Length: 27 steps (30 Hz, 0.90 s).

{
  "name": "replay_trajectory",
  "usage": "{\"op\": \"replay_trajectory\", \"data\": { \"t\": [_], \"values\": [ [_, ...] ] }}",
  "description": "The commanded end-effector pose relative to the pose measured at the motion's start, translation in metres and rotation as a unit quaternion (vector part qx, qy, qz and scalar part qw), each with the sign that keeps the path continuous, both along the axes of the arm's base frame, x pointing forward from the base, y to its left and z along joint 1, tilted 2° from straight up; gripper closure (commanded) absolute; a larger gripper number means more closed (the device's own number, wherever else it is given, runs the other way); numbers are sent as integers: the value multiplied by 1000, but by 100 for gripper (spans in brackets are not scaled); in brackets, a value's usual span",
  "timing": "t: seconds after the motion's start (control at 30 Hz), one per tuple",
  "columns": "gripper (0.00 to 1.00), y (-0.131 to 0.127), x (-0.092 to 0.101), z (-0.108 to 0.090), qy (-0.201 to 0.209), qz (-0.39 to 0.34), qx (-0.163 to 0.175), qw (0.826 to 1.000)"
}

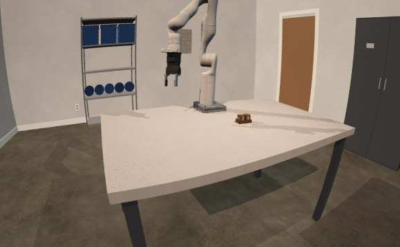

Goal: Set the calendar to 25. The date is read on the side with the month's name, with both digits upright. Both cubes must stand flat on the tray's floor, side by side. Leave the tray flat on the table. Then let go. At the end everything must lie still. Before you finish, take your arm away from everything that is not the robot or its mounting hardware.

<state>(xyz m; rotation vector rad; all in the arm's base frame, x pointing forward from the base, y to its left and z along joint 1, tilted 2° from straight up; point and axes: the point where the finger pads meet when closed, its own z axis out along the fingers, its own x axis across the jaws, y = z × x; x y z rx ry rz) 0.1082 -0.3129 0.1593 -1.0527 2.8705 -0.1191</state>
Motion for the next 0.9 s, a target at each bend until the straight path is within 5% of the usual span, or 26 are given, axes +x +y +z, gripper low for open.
{"op": "replay_trajectory", "data": {
  "t": [0.0, 0.63, 0.73, 0.87],
  "values": [
    [0, 0, 0, 0, 0, 0, -1, 1000],
    [0, 0, 3, 0, 0, 7, -1, 1000],
    [0, 6, 17, -1, 3, 46, -2, 999],
    [0, 27, 61, -4, 12, 170, -5, 985]
  ]
}}
